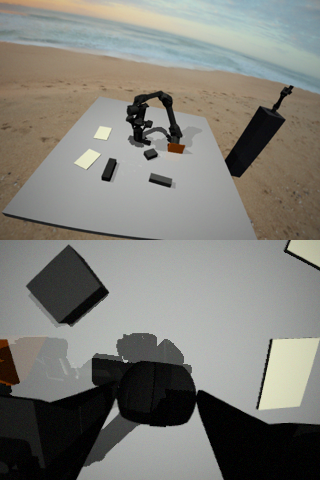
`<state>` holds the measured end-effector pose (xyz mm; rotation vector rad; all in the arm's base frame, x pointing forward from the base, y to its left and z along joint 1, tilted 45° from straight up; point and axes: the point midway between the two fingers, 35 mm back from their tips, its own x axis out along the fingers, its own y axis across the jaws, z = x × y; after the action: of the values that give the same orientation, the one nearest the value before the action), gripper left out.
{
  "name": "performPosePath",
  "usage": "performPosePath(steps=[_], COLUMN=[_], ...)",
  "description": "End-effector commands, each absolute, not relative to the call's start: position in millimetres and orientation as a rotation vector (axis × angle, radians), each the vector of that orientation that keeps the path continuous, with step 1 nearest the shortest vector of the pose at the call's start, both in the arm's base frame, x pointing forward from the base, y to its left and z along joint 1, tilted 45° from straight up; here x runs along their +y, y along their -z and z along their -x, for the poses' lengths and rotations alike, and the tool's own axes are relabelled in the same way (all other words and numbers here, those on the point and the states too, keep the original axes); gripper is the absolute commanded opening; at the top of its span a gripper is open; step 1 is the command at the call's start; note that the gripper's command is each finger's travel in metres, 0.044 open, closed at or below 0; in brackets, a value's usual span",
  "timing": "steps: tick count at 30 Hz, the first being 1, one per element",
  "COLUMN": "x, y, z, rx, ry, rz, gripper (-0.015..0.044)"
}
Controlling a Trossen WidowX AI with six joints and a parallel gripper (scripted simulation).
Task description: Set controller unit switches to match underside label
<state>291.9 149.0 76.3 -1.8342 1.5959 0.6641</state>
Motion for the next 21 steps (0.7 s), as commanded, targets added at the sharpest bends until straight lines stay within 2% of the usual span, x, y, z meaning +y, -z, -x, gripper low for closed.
performPosePath(steps=[1, 21], x=[148, 155], y=[-70, -56], z=[-293, -294], rx=[1.613, 1.613], ry=[-0.661, -0.661], rz=[1.824, 1.823], gripper=[0.0338, 0.0338])
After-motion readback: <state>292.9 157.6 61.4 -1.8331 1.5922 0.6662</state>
